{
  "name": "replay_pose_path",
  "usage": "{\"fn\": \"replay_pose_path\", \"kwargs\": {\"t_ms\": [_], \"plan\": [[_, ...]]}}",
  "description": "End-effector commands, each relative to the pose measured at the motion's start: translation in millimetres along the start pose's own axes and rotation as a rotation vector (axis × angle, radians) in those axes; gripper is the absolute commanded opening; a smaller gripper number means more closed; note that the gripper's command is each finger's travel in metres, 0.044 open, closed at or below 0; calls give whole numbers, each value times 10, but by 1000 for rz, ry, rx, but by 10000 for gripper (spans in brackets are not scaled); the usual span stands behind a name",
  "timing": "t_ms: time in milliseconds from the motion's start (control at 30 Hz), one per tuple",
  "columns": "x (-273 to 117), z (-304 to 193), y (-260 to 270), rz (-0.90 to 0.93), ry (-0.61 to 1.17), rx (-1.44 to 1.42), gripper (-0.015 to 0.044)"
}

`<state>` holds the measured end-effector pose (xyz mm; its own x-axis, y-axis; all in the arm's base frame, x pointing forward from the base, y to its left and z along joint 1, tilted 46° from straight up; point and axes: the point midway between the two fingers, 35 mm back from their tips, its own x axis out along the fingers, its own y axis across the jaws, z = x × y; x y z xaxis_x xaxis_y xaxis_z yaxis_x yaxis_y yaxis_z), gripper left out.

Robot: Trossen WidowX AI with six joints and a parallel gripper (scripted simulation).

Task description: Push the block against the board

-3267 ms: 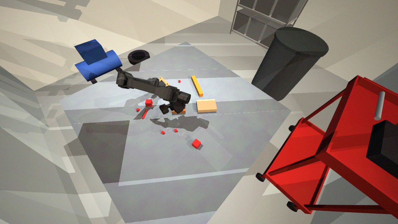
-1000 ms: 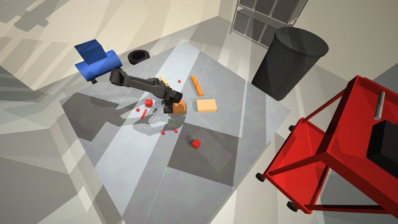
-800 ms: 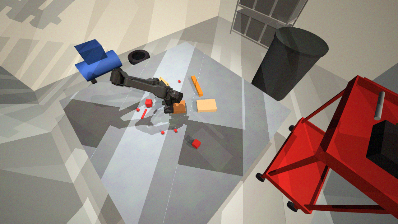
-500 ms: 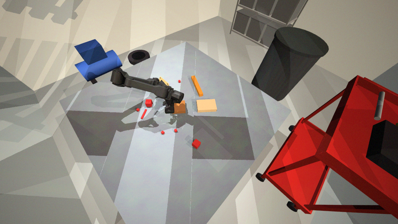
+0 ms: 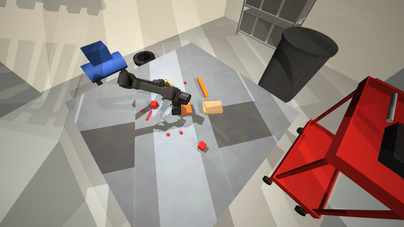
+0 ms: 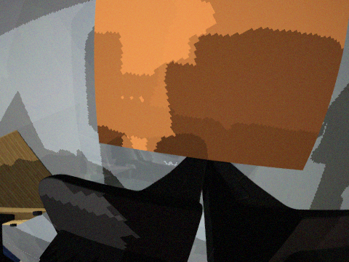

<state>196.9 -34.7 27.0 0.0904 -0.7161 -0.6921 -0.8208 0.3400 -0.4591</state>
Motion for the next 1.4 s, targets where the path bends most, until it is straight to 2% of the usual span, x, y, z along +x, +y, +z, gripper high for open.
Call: {"fn": "replay_pose_path", "kwargs": {"t_ms": [0,1367], "plan": [[-10,45,-17,1,-8,9,0],[-16,304,-28,2,-10,10,0]]}}
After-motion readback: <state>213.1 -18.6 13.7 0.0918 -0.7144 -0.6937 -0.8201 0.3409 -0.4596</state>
